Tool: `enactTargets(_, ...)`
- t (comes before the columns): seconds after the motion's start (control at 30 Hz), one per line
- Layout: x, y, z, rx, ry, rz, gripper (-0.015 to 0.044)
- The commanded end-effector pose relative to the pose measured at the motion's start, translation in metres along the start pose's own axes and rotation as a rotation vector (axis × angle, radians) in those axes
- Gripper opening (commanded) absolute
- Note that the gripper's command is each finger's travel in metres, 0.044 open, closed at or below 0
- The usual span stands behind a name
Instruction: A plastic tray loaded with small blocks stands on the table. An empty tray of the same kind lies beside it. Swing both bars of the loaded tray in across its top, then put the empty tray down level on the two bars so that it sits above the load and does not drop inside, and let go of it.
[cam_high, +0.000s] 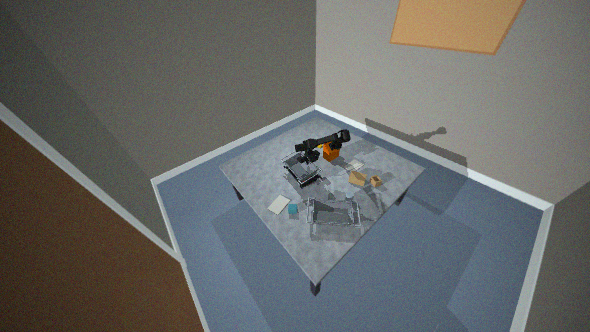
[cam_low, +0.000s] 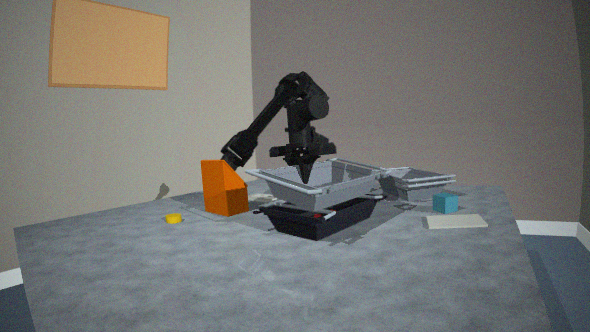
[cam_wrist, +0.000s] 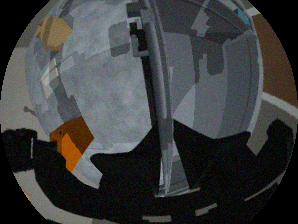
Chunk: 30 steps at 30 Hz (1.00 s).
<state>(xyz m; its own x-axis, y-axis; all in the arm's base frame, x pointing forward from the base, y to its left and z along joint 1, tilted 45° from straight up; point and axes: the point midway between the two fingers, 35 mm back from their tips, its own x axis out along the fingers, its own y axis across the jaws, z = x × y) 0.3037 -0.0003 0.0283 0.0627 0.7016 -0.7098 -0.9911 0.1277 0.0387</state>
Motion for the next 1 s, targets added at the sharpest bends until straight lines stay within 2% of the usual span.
enactTargets(0.0,0.005,0.004,0.004,-0.002,-0.002,0.023,0.0)
enactTargets(0.5,0.001,0.0,0.0,0.0,0.0,0.001,0.0)
enactTargets(0.97,0.014,0.007,0.004,-0.002,-0.003,0.023,0.0)
